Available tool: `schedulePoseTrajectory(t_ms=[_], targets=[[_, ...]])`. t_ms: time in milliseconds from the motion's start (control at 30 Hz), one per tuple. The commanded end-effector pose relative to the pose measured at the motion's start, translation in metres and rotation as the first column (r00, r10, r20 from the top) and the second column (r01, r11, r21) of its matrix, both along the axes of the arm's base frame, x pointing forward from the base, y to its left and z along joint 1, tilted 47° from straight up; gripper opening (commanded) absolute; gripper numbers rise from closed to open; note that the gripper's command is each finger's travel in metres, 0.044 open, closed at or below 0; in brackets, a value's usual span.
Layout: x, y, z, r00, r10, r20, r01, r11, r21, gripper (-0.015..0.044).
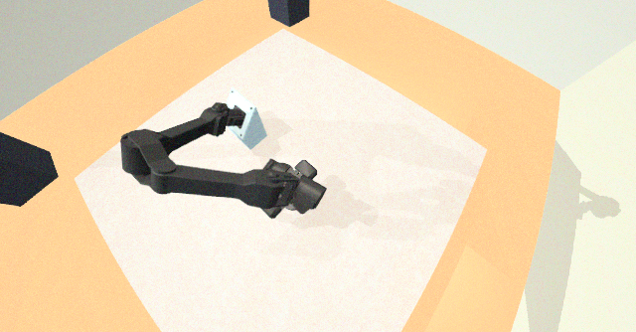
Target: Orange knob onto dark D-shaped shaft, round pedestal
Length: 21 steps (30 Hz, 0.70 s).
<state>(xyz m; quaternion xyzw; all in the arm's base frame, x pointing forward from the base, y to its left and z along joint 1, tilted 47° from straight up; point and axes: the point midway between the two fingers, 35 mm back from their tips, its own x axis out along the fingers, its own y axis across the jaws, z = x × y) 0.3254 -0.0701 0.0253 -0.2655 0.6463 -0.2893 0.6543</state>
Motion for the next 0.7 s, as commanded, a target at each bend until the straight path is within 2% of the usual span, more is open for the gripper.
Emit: schedulePoseTrajectory(t_ms=[0, 467, 667], targets=[[-0.0004, -0.0012, -0.0005, 1.0, 0.001, -0.001, -0.001, 1.0, -0.003, 0.0], [-0.0013, 0.0003, 0.0043, 1.0, 0.001, -0.001, -0.001, 1.0, -0.003, 0.0], [-0.001, 0.0008, 0.0053, 0.986, 0.116, -0.122, -0.116, 0.993, 0.005, 0.0]])
